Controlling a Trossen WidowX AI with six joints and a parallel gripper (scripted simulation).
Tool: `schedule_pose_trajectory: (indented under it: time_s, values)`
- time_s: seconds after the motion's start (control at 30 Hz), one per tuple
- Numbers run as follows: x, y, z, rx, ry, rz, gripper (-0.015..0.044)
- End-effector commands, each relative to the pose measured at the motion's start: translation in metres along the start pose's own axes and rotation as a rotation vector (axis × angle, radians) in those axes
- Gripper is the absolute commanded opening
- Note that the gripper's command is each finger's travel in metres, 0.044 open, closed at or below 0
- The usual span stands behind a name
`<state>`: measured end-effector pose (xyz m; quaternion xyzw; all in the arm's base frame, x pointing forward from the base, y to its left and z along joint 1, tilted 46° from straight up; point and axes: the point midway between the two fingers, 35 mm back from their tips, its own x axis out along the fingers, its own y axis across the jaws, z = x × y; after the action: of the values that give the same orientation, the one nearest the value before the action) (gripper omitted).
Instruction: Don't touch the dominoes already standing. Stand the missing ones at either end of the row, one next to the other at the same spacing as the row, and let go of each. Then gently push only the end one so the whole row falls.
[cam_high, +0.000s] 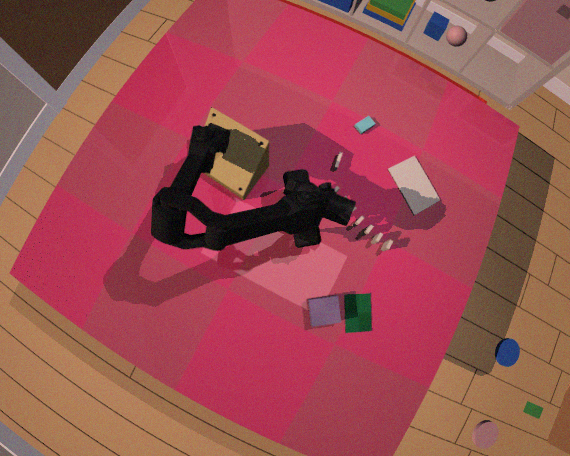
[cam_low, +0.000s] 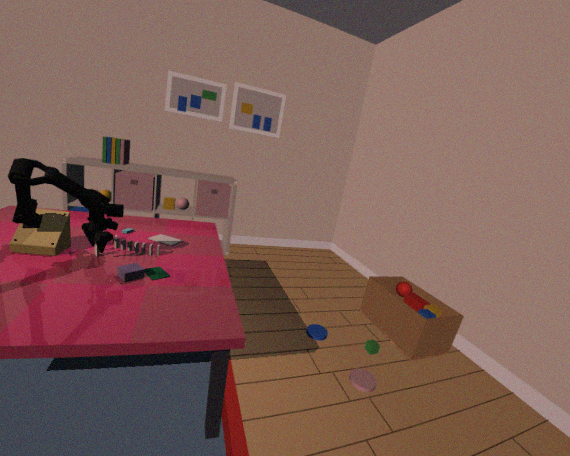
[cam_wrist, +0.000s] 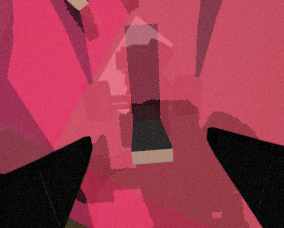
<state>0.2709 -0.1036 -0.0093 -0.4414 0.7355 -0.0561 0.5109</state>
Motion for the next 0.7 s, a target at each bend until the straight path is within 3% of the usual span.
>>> schedule_pose_trajectory:
  time_s: [0.0,0.37,0.67]
  values:
    - [0.0035,0.0004,-0.0016,-0.006,0.006,-0.002,0.0387]
    - [0.0035,0.0004,-0.0016,-0.006,0.006,-0.002,0.0107]
    - [0.0035,0.0004,-0.0016,-0.006,0.006,-0.002,0.0107]
